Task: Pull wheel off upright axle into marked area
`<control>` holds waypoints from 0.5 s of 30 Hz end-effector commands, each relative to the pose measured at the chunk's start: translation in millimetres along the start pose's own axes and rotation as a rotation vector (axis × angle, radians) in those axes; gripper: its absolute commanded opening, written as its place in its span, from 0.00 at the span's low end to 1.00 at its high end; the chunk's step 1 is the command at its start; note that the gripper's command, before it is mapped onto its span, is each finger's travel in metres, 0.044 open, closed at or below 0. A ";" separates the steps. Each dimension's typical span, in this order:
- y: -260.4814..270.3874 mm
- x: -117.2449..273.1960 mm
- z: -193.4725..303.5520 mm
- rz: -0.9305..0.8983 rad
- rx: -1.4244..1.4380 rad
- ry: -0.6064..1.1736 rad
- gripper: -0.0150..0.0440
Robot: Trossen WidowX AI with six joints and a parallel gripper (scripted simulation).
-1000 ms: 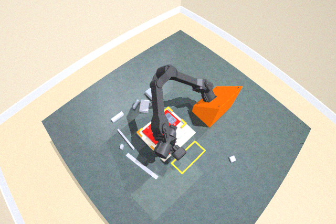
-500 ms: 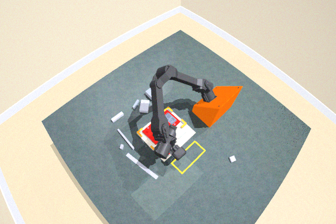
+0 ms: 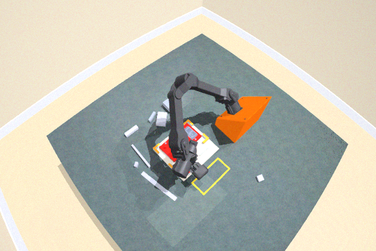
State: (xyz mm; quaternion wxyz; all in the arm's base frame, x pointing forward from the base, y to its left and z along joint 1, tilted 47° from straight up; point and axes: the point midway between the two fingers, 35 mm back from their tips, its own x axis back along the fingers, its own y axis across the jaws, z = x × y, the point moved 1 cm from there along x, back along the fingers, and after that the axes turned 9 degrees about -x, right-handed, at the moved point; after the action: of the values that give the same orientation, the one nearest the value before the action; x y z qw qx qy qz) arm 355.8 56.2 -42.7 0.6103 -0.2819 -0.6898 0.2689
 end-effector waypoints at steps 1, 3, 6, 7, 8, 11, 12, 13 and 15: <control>2.1 13.6 1.2 -0.003 0.015 -0.017 0.25; 2.1 14.3 1.2 -0.003 0.015 -0.017 0.25; 2.1 15.3 1.3 -0.003 0.015 -0.017 0.25; 2.1 15.6 1.3 -0.003 0.016 -0.018 0.25; 2.1 15.9 1.3 -0.003 0.016 -0.018 0.25; 2.1 16.9 1.3 -0.003 0.016 -0.018 0.25; 2.1 17.3 1.3 -0.003 0.016 -0.018 0.25; 2.1 17.6 1.3 -0.003 0.016 -0.018 0.25; 2.1 18.3 1.4 -0.002 0.016 -0.018 0.25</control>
State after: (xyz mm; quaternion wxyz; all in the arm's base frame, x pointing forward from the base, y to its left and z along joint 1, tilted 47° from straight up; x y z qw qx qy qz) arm 356.1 56.4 -42.0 0.6109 -0.2847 -0.6888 0.2669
